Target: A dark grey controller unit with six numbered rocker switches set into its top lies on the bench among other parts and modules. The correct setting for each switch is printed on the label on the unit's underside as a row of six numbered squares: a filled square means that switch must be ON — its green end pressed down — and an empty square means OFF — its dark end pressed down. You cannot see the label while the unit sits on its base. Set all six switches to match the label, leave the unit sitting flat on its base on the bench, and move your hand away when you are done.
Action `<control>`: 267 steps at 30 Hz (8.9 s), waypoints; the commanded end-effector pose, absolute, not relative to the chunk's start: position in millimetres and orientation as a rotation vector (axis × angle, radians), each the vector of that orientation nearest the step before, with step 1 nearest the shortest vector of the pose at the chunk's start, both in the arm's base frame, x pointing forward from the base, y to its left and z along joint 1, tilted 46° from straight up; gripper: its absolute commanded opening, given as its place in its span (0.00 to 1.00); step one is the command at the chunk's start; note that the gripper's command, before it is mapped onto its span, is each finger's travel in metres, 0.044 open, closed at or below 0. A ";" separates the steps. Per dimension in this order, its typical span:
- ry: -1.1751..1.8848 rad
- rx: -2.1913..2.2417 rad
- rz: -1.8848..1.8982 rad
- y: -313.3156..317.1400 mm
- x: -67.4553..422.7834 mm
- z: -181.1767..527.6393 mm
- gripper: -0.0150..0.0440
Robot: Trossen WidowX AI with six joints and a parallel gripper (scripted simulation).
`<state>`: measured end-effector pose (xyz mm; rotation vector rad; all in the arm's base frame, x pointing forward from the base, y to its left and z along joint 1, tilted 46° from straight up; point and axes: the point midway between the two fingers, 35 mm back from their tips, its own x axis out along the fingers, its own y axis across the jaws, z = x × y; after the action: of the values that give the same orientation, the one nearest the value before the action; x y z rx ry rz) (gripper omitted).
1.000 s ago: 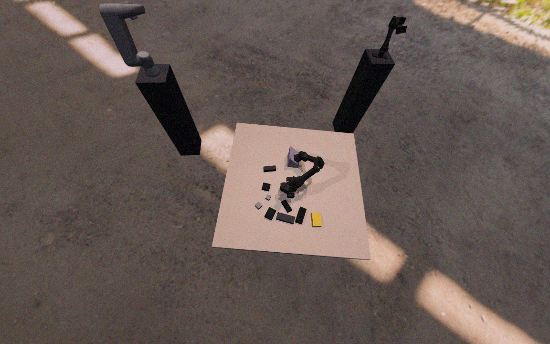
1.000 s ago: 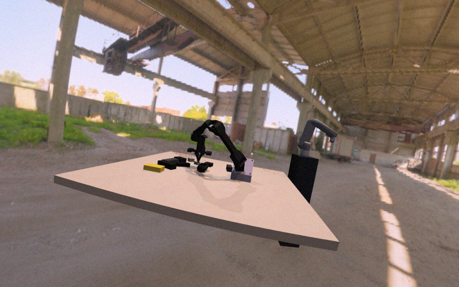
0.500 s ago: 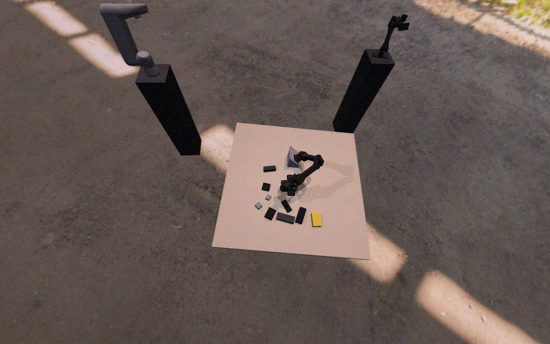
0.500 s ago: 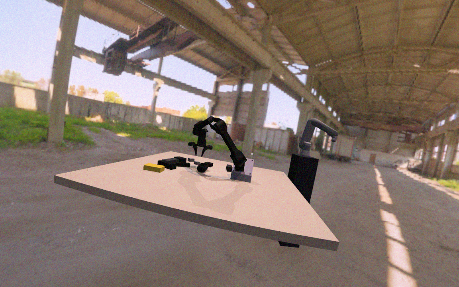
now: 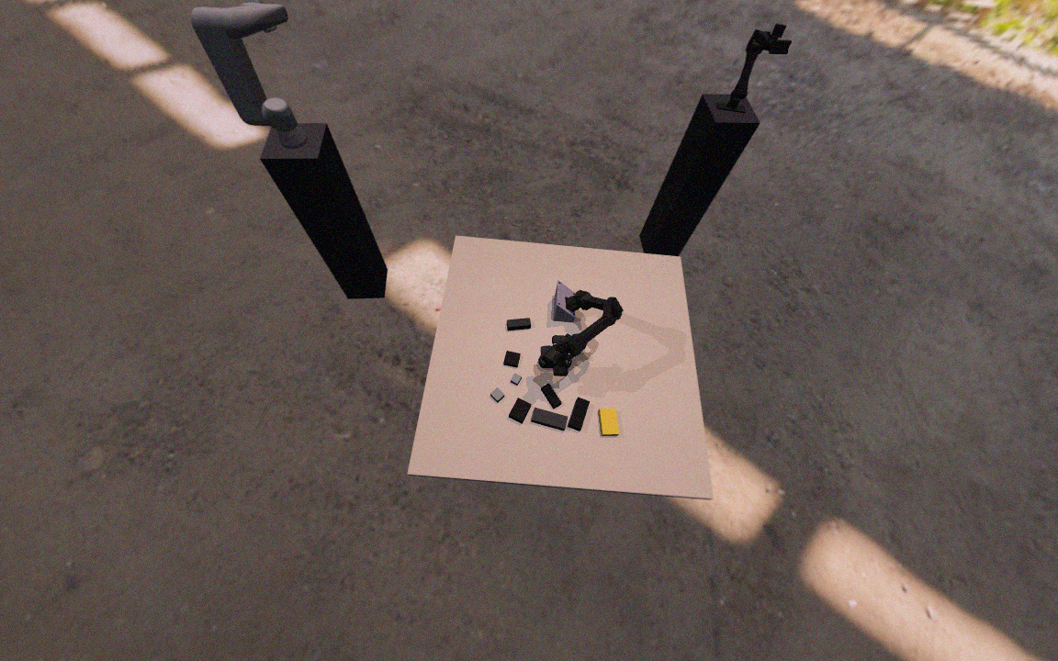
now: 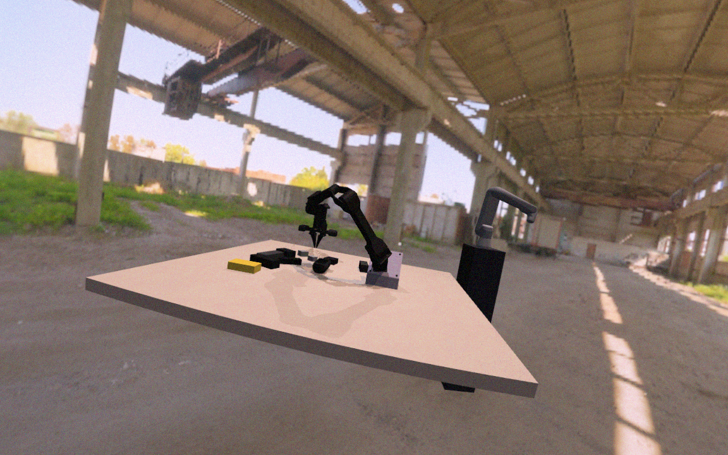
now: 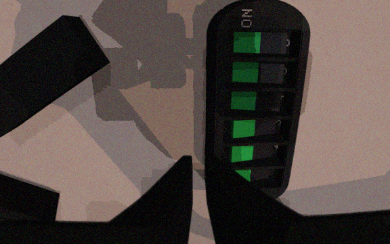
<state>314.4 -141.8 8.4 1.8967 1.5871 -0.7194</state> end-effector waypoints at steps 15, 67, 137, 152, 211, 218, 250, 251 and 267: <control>1.587 1.897 -0.719 -141.9 314.4 8.5 0.52; 1.273 2.068 -0.602 -117.1 217.8 -83.3 0.25; 1.271 2.072 -0.595 -93.8 243.1 -108.8 0.25; 1.270 2.071 -0.595 -97.5 262.3 -107.6 0.25; 1.328 1.780 -0.173 -145.8 276.7 -76.2 0.25; 1.331 1.773 -0.180 -146.6 275.2 -76.0 0.25; 1.593 1.569 -0.320 -66.5 303.0 14.3 0.25; 1.593 1.569 -0.320 -65.4 303.2 13.2 0.25; 1.593 1.570 -0.318 -49.3 306.1 -2.2 0.25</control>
<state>306.5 -55.3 1.9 1.5636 1.5858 -0.3200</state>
